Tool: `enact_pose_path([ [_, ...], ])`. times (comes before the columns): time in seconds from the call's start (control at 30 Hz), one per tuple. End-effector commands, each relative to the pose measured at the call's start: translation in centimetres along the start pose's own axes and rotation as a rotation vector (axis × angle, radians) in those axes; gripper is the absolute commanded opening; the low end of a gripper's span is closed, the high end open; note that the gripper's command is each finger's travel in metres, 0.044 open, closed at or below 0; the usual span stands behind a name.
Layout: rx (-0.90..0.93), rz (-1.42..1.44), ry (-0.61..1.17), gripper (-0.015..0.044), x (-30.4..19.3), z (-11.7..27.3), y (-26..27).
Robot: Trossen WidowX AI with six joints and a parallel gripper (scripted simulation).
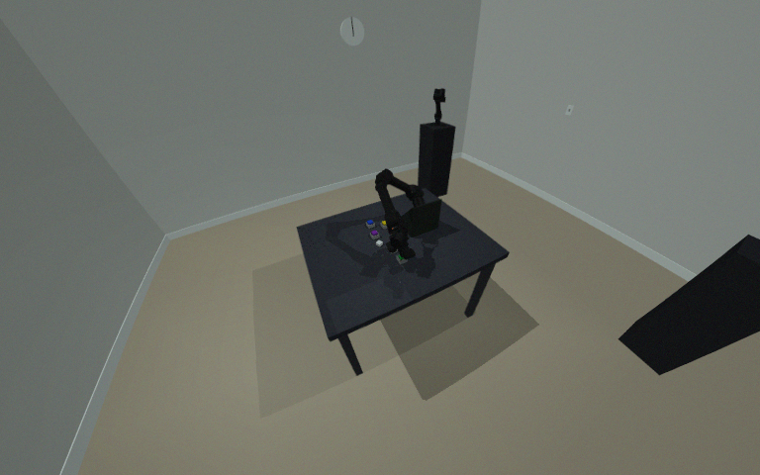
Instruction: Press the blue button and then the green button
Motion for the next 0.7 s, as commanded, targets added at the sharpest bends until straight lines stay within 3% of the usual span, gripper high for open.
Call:
enact_pose_path([
  [0.0,-0.006,0.007,0.002,0.002,-0.1,-0.2,0.0],
  [0.33,-0.003,0.007,0.002,0.002,-0.1,3.2,0.0],
  [0.5,0.001,0.008,0.002,0.0151,-0.1,9.1,0.7],
  [0.63,0.001,0.008,0.003,0.0256,-0.1,9.5,0.7],
  [0.67,0.001,0.008,0.003,0.0256,-0.1,9.5,0.7],
])
Point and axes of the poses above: the point midway between the two fingers, 35 mm back from their tips, its own z axis back along the fingers, its own y axis across the jaws, x = y × z, the point moved 10 cm from there along z, back along the fingers
